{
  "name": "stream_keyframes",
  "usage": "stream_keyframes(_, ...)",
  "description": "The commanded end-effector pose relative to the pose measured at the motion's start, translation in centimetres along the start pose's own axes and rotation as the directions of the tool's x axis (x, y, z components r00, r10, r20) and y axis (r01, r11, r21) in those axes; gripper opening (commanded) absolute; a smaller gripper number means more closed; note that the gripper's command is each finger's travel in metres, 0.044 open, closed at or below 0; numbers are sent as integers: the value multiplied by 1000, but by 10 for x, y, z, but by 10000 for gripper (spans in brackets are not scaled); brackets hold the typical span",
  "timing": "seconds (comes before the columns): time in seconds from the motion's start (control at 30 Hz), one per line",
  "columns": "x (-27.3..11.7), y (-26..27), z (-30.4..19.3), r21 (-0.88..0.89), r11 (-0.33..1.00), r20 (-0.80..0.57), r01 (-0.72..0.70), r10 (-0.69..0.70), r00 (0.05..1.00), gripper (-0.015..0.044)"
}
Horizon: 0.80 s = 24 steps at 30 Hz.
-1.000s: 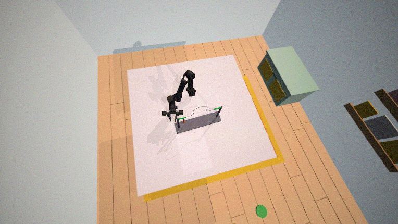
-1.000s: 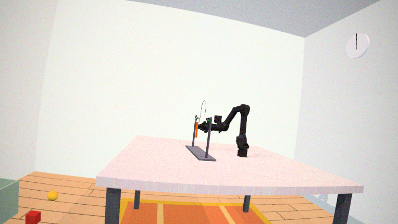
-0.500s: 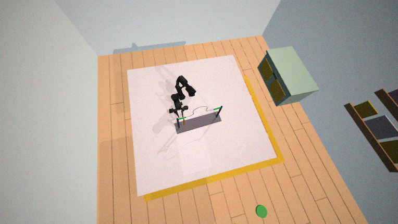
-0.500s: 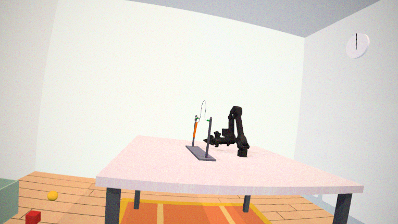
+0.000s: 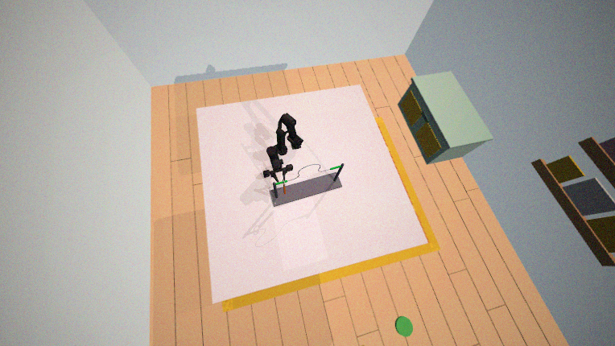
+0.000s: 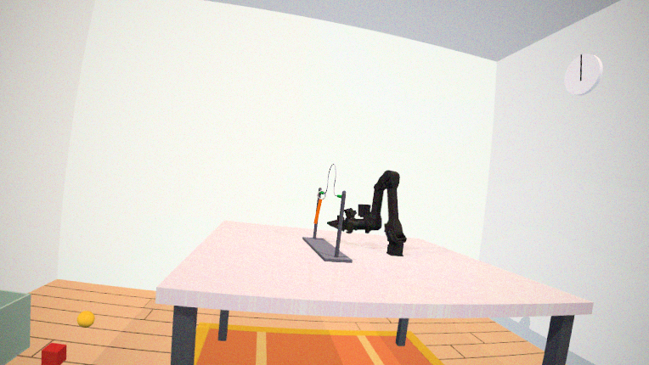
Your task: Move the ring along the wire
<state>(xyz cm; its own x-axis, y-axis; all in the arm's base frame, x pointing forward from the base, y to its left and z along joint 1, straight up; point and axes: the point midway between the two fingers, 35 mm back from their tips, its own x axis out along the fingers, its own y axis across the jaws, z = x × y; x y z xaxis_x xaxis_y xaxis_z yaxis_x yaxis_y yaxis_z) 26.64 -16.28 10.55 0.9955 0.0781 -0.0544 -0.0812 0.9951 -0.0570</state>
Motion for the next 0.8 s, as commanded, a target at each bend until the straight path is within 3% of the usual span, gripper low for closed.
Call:
stream_keyframes(0.0, 4, -3, 11, 18, 1000, -15, 6, -6, 1000, 160)
stream_keyframes(0.33, 16, -2, 17, 20, 1000, 46, 7, -8, 999, 160)
stream_keyframes(0.6, 11, -6, 21, 33, 999, -21, 10, -9, 1000, 160)
stream_keyframes(0.77, 15, -6, 19, 44, 999, 14, 10, -10, 1000, 160)
